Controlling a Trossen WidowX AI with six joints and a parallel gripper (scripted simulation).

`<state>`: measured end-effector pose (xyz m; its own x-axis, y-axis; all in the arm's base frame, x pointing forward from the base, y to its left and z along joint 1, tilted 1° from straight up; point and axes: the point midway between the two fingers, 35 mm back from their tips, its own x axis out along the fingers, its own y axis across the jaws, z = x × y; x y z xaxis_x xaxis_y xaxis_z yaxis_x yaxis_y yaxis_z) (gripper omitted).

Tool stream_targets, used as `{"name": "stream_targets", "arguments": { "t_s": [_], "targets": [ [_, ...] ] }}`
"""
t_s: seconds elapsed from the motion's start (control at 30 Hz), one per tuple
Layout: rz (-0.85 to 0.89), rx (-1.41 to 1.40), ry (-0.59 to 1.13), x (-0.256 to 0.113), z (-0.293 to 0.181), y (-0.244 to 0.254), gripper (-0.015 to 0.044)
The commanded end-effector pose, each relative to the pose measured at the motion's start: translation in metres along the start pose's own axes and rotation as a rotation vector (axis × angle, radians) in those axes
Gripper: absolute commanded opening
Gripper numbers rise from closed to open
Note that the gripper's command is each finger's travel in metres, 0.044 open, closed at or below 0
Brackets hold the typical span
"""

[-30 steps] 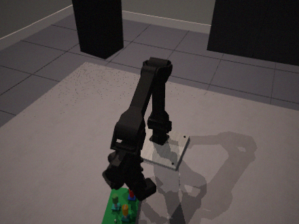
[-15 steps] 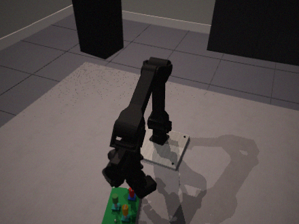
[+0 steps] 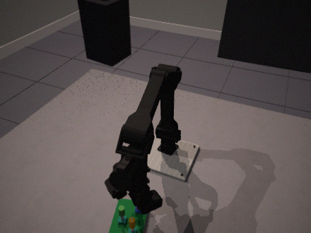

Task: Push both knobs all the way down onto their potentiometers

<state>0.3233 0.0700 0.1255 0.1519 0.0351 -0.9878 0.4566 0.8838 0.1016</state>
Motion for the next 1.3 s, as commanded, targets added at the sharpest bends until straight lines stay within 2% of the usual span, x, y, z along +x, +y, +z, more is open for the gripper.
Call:
{"name": "stream_targets", "arguments": {
  "t_s": [0.0,1.27],
  "targets": [
    [0.0,0.1,0.008,-0.003,0.004,0.005,0.0],
    [-0.118,1.376,0.017,-0.031,0.034,0.035,0.0]
  ]
}}
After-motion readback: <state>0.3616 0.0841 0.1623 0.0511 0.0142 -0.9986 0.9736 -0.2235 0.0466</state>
